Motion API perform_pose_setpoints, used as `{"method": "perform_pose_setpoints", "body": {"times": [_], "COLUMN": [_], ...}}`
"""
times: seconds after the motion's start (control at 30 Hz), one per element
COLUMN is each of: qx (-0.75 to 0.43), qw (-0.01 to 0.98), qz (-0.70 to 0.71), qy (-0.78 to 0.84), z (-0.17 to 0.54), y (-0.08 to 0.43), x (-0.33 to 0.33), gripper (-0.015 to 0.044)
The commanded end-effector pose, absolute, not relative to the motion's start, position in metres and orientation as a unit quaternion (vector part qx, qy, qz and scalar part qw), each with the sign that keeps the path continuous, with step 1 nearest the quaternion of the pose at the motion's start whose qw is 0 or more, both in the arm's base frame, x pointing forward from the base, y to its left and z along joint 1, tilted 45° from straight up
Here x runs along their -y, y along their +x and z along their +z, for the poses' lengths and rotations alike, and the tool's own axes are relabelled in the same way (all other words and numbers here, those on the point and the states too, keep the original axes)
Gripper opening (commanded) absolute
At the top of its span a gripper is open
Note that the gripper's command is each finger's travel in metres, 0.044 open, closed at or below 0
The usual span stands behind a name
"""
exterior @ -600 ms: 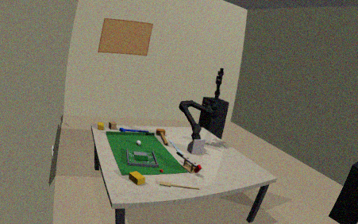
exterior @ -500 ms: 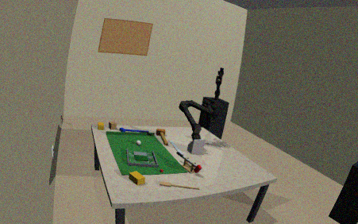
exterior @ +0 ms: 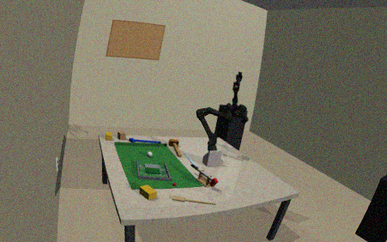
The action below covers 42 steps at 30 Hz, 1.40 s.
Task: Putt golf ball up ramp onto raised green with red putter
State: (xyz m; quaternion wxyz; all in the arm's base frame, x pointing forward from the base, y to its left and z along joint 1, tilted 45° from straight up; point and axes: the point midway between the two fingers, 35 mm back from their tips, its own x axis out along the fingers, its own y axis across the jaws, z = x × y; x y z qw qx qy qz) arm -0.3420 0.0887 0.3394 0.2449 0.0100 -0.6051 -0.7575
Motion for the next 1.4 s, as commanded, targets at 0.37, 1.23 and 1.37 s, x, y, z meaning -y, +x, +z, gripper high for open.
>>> {"method": "perform_pose_setpoints", "body": {"times": [0.37,1.23,1.37], "qx": [0.550,0.432,0.428], "qw": [-0.145,-0.611,-0.651], "qz": [-0.816,-0.656,-0.603], "qy": [-0.102,0.095,0.173], "z": [0.248,0.064,0.031], "y": [-0.297,-0.014,0.043], "x": [-0.302,-0.439,-0.425], "gripper": [0.0440,0.0440,0.0440]}}
